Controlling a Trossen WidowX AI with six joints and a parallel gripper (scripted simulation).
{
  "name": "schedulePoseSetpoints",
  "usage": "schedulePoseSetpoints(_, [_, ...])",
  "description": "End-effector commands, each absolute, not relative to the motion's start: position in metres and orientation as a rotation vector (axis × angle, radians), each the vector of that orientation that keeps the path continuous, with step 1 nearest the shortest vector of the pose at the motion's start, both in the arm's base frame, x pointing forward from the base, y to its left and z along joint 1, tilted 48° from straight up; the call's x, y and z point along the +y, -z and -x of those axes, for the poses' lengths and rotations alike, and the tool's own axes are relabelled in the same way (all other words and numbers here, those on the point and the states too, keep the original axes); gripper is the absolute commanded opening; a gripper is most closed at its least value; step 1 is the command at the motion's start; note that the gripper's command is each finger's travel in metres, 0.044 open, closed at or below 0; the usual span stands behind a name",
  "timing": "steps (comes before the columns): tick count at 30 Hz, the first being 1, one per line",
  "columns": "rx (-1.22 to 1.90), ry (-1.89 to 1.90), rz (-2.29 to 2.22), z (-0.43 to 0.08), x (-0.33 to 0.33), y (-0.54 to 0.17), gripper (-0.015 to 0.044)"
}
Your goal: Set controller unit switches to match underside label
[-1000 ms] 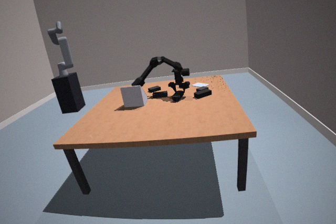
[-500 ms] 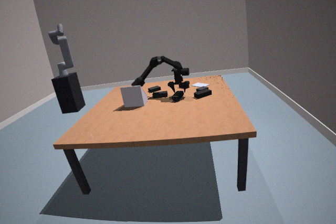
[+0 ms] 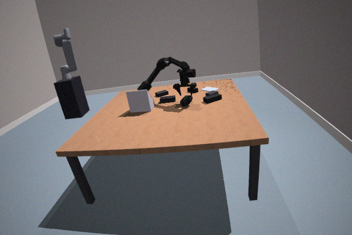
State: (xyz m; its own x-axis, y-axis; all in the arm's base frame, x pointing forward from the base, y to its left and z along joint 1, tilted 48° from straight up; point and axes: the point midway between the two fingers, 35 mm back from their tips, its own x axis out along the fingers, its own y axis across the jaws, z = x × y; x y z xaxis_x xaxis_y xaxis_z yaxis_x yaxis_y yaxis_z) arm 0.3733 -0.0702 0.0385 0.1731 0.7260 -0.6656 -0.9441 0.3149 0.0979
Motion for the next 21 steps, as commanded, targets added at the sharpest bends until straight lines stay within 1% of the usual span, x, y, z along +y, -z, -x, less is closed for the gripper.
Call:
schedulePoseSetpoints(1, [0.694,-1.228,0.377,-0.373,-0.07,-0.038,0.044])
schedulePoseSetpoints(6, [0.696,-1.227,0.376,-0.372,-0.072,-0.037,0.044])
schedulePoseSetpoints(11, [0.73,-1.21,0.346,-0.351,-0.118,-0.014,0.044])
schedulePoseSetpoints(21, [0.732,-1.209,0.345,-0.352,-0.114,-0.007,0.044])
